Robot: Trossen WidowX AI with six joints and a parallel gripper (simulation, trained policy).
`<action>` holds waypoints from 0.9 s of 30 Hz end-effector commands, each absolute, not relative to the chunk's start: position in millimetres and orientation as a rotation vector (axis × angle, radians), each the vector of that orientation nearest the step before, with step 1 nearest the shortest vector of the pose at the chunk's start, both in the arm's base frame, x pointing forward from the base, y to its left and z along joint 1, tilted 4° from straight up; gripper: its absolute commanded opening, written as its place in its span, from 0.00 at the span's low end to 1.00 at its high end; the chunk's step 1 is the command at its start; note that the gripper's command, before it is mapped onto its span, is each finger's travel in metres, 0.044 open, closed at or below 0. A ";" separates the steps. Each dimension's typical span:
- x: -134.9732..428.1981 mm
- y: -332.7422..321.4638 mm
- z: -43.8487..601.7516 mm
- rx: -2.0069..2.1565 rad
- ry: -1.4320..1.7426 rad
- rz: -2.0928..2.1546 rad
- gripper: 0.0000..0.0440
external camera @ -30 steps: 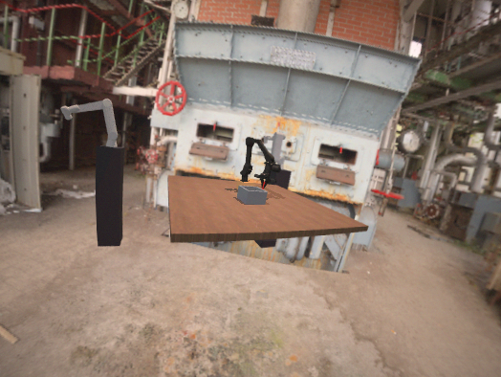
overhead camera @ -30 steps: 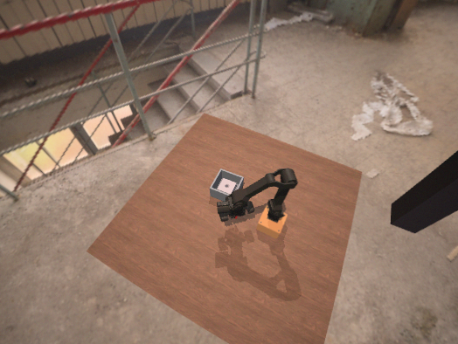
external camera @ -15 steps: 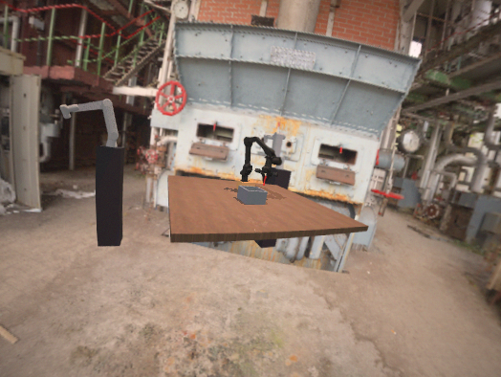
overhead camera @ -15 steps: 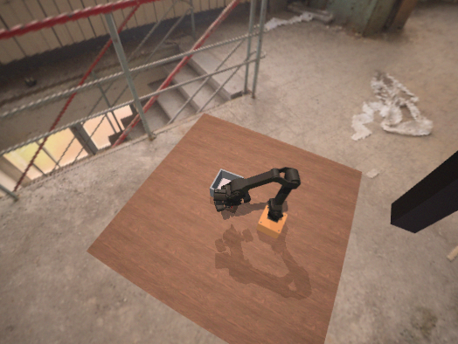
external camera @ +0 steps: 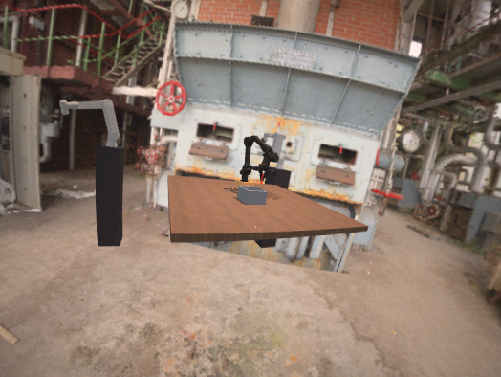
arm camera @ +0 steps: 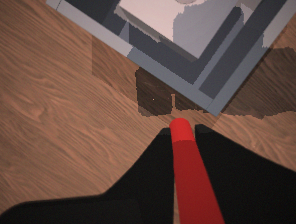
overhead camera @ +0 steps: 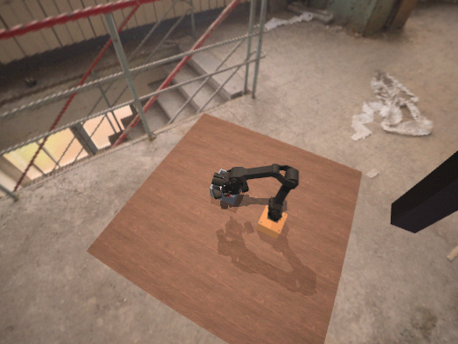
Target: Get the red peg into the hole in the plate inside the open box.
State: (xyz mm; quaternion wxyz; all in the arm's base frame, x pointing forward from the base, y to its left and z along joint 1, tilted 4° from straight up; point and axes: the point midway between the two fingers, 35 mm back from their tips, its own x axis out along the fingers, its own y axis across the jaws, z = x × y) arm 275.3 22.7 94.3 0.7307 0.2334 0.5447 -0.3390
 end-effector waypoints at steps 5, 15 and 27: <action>289.6 -2.1 92.9 0.553 1.191 -0.778 0.00; 309.0 -36.3 87.0 0.618 1.158 -0.821 0.00; 326.9 -69.9 70.5 0.687 1.152 -0.860 0.01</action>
